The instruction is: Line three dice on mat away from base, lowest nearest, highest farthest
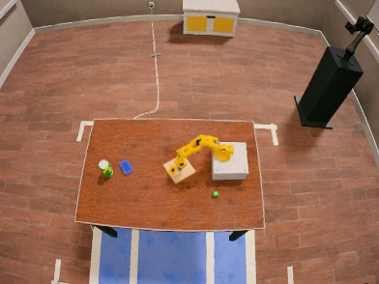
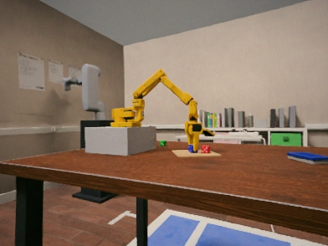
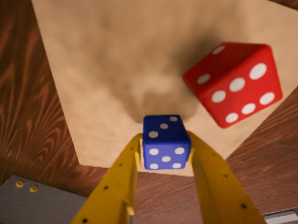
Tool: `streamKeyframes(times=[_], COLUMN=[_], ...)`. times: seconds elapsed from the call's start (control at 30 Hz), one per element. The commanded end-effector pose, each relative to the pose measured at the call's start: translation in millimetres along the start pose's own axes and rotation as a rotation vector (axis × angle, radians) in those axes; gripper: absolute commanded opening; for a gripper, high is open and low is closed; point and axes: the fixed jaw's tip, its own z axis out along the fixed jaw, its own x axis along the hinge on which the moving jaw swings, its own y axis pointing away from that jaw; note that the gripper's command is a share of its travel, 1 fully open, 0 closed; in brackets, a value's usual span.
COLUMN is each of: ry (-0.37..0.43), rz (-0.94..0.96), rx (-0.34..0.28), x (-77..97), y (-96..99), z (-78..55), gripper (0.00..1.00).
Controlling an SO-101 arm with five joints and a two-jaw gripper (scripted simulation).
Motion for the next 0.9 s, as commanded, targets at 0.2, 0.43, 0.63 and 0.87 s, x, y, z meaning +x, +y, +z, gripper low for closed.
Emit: streamKeyframes(times=[0.2,0.43,0.63,0.87], ry=[-0.005,-0.005,-0.005,-0.005], rz=[-0.008,-0.008,-0.008,-0.008], rx=[0.002,0.002,0.002,0.002], x=[-1.9,-1.9,-1.9,-1.9], y=[1.2,1.2,1.2,1.2], z=[2.5,2.5,2.5,2.5], gripper=[0.00,0.02,0.11,0.14])
